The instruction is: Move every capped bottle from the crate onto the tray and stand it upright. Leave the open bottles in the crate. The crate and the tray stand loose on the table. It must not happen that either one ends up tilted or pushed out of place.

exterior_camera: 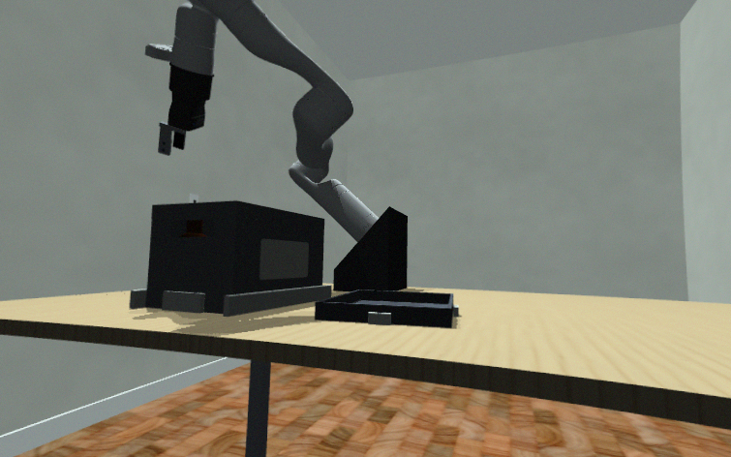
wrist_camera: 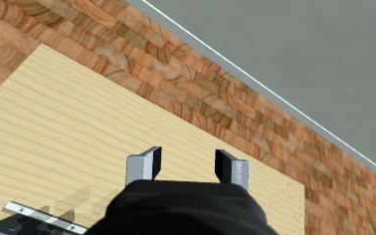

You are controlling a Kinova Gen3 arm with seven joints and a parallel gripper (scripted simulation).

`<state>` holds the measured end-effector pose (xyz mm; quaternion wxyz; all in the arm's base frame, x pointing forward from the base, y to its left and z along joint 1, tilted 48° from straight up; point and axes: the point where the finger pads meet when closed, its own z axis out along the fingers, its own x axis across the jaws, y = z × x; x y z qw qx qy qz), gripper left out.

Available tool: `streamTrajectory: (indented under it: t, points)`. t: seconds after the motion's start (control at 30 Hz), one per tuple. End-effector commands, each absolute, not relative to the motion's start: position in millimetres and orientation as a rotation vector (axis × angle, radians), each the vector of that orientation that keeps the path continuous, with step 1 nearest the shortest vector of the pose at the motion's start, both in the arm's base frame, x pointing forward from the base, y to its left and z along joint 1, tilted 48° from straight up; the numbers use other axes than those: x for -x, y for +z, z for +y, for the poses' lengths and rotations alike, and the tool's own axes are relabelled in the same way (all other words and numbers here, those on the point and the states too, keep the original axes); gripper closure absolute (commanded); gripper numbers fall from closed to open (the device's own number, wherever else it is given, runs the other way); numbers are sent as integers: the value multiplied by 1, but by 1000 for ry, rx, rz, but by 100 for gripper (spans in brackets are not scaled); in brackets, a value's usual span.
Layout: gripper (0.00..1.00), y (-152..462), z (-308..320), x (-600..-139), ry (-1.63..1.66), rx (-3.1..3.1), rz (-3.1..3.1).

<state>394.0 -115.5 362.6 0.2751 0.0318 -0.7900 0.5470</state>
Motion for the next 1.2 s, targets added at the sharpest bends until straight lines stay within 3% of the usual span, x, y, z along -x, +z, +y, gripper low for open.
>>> streamTrajectory:
  t: [0.0,1.17]
  points:
    - [0,353,-111,-395,1472,-87,-2159]
    - [0,275,-126,-392,1408,62,-2505]
